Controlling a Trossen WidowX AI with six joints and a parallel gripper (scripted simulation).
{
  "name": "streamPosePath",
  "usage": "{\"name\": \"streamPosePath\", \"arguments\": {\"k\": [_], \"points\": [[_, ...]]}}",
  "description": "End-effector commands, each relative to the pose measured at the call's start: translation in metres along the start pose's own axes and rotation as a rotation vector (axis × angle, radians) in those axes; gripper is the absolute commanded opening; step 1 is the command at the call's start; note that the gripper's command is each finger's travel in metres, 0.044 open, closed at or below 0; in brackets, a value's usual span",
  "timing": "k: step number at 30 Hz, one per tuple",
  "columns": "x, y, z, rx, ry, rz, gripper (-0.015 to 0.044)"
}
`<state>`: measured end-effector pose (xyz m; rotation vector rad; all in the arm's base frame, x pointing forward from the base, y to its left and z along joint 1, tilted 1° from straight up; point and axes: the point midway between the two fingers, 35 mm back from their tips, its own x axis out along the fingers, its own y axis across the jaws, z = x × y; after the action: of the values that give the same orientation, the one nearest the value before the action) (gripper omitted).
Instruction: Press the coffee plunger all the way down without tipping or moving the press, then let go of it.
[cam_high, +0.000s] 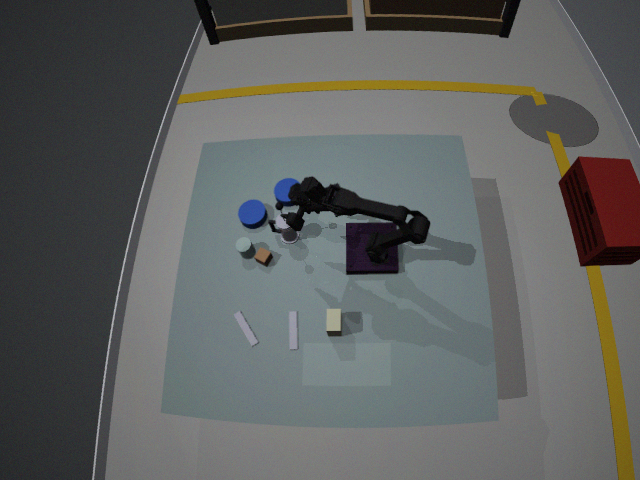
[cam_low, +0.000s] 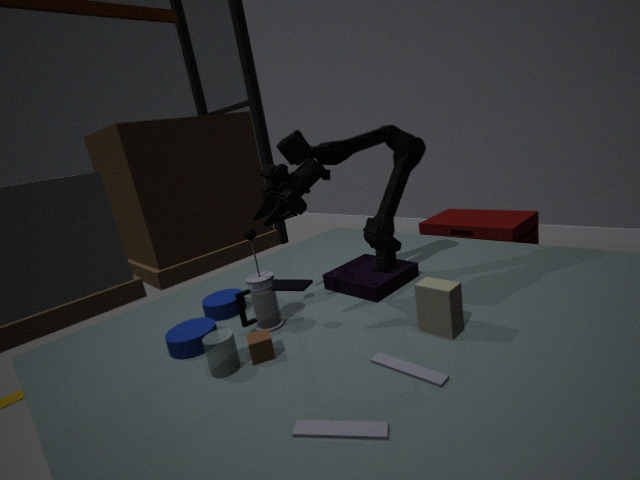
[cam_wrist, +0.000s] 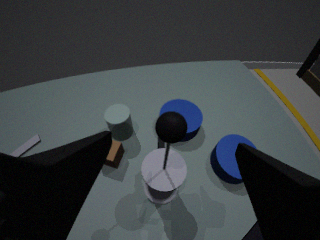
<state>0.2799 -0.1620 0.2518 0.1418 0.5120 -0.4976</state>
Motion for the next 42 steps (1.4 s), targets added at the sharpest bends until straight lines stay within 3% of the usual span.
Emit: {"name": "streamPosePath", "arguments": {"k": [1,30,42], "points": [[0.001,0.002,-0.002,0.004,-0.014,0.008,0.044],[0.042,0.002,-0.001,0.005,-0.017,0.008,0.044],[0.042,0.002,-0.001,0.005,-0.017,0.008,0.0125]]}}
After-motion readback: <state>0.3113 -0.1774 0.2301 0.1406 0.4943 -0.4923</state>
